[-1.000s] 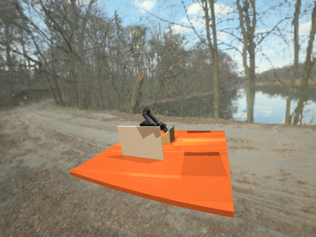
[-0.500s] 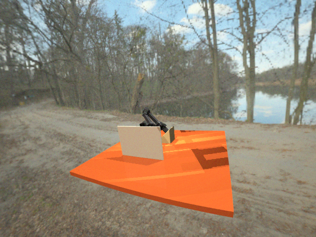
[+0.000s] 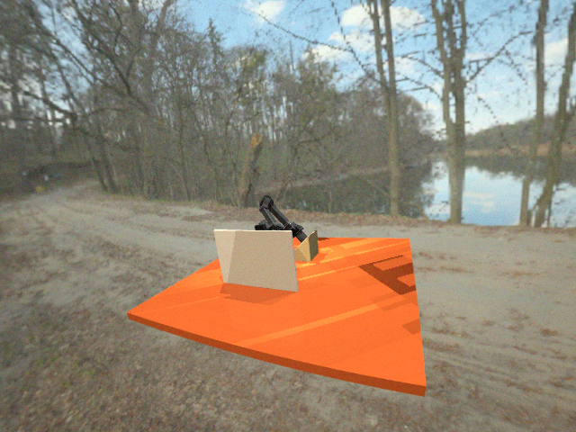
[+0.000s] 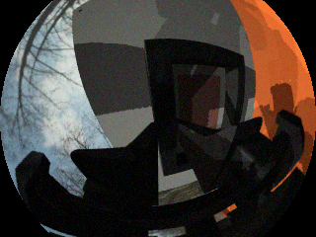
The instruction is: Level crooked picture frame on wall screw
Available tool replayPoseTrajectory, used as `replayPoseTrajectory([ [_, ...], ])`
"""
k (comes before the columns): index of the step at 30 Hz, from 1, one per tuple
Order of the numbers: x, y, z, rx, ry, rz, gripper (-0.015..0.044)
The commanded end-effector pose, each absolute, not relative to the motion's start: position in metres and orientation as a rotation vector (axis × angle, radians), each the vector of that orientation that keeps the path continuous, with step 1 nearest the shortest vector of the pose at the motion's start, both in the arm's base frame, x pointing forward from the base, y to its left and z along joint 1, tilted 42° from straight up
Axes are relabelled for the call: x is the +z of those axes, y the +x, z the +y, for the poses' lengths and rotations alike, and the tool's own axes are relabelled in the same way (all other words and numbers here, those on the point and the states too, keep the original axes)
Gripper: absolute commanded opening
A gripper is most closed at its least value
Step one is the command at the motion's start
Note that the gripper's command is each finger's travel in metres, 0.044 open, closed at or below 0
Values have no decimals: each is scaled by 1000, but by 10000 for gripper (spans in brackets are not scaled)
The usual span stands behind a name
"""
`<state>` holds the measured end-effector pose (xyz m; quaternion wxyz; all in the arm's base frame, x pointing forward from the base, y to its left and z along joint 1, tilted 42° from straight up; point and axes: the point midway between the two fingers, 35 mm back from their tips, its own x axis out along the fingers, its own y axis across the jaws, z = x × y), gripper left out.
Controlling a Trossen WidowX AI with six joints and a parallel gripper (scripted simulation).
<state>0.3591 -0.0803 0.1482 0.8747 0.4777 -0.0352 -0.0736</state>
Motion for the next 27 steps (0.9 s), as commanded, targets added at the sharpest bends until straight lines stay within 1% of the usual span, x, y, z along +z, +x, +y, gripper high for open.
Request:
replayPoseTrajectory([
  [1, 149, 359, -80, -155, 994, -75, 0],
  [27, 155, 360, -76, -154, 994, -75, 0],
])
